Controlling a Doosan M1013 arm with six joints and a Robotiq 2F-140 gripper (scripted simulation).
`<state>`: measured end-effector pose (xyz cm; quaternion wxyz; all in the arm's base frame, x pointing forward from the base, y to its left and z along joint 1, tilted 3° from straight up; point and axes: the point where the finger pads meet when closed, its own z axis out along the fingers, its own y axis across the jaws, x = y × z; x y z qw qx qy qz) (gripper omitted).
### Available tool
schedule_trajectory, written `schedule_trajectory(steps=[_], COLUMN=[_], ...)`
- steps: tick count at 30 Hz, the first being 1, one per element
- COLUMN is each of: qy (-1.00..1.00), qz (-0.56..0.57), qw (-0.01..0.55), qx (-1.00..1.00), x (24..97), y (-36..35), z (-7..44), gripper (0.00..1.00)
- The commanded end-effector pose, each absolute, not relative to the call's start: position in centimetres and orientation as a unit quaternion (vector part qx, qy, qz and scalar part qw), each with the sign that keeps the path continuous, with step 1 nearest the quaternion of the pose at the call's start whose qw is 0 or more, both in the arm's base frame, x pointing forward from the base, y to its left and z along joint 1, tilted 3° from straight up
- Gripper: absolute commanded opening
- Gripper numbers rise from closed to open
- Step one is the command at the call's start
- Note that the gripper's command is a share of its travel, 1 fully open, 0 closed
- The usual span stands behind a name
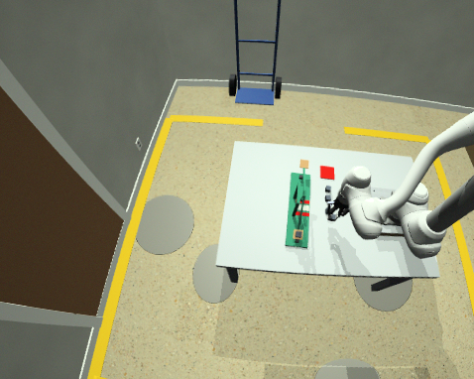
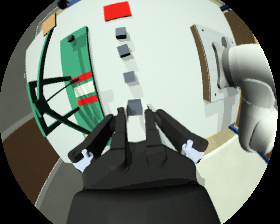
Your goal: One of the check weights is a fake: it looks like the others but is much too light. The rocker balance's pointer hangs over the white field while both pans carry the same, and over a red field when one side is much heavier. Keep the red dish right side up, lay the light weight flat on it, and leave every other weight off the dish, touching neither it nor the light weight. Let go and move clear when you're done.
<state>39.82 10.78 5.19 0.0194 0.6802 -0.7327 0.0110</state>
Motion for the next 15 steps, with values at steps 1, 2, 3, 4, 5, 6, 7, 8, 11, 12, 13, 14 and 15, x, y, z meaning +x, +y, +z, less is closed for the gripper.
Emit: schedule_trajectory(steps=[1,2,3,4,5,6,7,8,11,12,13,14,15], qy=[-0.733,-0.732,-0.732,-0.73,-0.729,-0.726,-0.722,-0.717,-0.698,-0.698,-0.698,-0.698,-0.698], qz=[0.011,0.011,0.011,0.011,0.011,0.011,0.011,0.01,0.01,0.01,0.01,0.01,0.01], qw=[0.019,0.019,0.019,0.019,0.019,0.019,0.02,0.02,0.02,0.02,0.02,0.02,0.02], qx=[0.68,0.681,0.681,0.683,0.685,0.688,0.692,0.696,0.716,0.716,0.716,0.716,0.716], x=[39.8,39.8,39.8,39.8,39.8,39.8,39.8,39.8,39.8,39.9,39.9,39.9,39.9], y=[10.8,10.8,10.8,10.8,10.7,10.7,10.7,10.6,10.3,9.6,8.9,8.1,8.1], z=[5.2,5.2,5.2,5.2,5.2,5.2,5.3,5.3,5.5,5.9,6.3,6.7,6.7], gripper=[0.24,0.24,0.24,0.24,0.24,0.24,0.24,0.24,0.24,0.24,0.24,0.24,0.24])
